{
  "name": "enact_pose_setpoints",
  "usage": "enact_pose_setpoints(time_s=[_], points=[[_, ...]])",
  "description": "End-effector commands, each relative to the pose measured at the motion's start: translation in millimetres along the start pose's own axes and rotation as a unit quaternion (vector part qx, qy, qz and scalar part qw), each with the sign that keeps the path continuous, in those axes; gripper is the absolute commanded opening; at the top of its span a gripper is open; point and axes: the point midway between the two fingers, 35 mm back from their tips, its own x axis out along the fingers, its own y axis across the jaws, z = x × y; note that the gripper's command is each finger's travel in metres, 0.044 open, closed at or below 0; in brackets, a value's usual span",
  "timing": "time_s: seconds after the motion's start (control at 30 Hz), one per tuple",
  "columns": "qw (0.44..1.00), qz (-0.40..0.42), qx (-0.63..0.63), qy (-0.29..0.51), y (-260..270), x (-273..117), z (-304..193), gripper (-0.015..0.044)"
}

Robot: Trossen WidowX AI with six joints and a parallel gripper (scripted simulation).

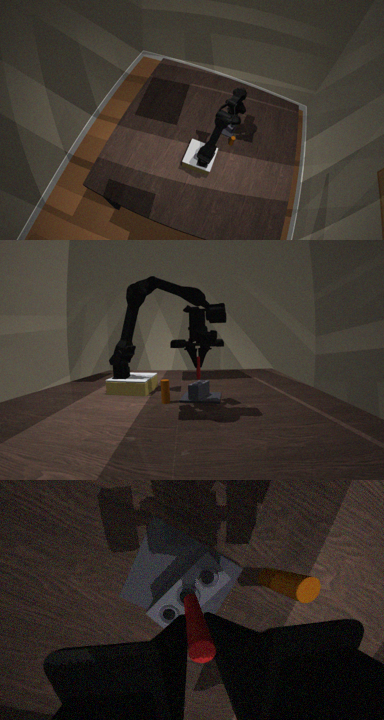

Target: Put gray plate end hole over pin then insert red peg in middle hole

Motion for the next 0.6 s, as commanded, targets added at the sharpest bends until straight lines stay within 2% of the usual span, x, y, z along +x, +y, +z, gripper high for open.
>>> enact_pose_setpoints(time_s=[0.0,0.57], points=[[1.0,0.0,-0.002,0.0,0.2,-0.4,0.1,0.0],[1.0,0.0,0.0,0.0,3.3,0.0,-1.1,0.0]])
